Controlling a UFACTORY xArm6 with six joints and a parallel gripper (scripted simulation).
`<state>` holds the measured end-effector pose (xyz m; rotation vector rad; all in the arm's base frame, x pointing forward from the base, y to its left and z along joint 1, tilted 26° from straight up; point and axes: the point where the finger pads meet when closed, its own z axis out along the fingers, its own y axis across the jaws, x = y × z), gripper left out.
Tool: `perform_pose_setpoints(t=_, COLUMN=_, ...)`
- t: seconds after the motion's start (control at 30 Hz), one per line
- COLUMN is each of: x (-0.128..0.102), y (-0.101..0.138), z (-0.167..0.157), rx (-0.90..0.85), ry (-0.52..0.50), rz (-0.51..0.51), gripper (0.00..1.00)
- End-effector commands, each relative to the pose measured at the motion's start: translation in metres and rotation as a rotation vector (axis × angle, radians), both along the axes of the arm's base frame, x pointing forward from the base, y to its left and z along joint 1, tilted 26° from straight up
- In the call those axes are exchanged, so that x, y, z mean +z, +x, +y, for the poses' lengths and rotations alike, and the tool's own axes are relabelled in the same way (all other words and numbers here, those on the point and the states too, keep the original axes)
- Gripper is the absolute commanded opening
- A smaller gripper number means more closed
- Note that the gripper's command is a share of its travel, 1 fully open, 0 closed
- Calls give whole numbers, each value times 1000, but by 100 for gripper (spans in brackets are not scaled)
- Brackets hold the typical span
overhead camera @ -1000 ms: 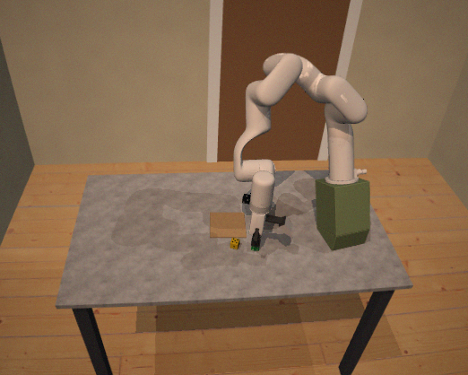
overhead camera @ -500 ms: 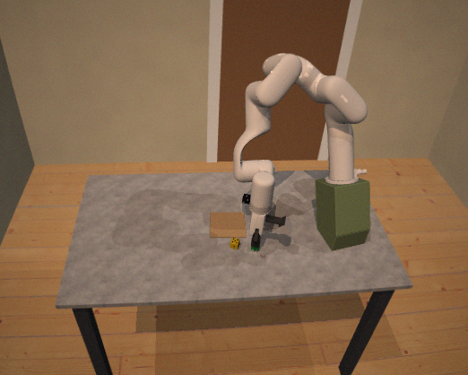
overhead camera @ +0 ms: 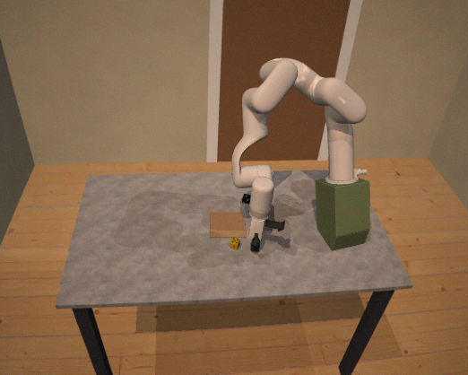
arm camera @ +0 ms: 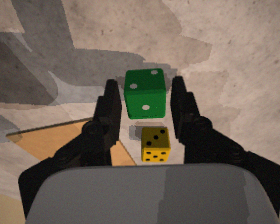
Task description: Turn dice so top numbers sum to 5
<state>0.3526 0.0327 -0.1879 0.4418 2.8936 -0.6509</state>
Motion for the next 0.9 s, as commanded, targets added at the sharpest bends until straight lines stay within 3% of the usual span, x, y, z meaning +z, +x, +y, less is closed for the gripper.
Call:
perform_pose_setpoints(t=0.0, x=-4, y=2, z=-2, rx=1, ry=1, rz=-3, gripper=47)
perform_pose_setpoints(t=0.87, x=-8, y=2, z=-3, rx=1, ry=1, rz=-3, gripper=47)
